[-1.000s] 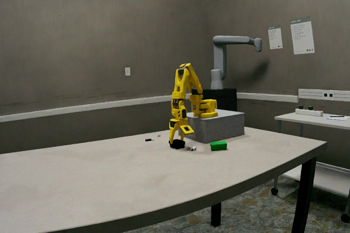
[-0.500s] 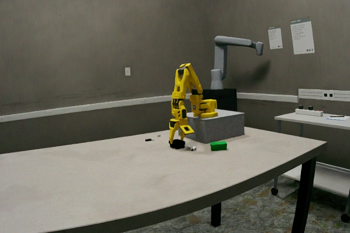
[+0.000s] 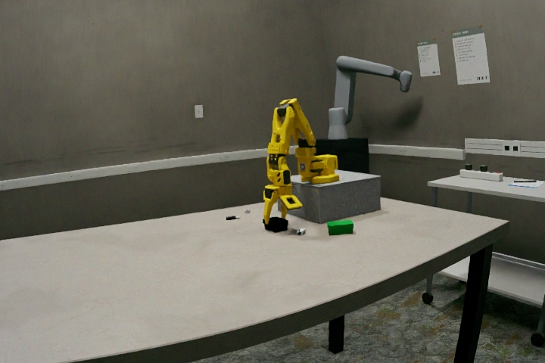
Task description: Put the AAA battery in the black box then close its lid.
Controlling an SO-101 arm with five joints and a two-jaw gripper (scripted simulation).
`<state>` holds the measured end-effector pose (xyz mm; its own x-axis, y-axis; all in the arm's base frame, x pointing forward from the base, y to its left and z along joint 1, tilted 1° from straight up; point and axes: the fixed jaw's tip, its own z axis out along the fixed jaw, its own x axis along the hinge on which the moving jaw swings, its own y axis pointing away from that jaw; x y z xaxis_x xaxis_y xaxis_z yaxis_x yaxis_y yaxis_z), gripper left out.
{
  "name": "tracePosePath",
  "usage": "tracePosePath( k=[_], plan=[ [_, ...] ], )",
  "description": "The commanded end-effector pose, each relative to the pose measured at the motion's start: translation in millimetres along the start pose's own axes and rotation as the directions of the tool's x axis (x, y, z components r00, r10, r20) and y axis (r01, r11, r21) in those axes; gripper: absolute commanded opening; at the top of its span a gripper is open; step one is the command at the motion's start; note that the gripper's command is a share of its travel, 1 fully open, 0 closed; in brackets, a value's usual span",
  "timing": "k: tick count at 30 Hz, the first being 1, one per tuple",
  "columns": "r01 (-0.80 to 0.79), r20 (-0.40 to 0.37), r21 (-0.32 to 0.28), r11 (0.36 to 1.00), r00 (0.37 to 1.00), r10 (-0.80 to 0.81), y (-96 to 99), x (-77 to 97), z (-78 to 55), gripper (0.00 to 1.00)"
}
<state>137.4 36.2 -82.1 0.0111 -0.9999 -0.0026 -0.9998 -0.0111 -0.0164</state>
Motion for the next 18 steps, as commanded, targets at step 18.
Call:
tracePosePath(
  k=[18],
  plan=[
    [0.001, 0.001, -0.002, 1.000, 1.000, 0.000, 0.5, -1.7, 1.9, 0.29]
  ],
)
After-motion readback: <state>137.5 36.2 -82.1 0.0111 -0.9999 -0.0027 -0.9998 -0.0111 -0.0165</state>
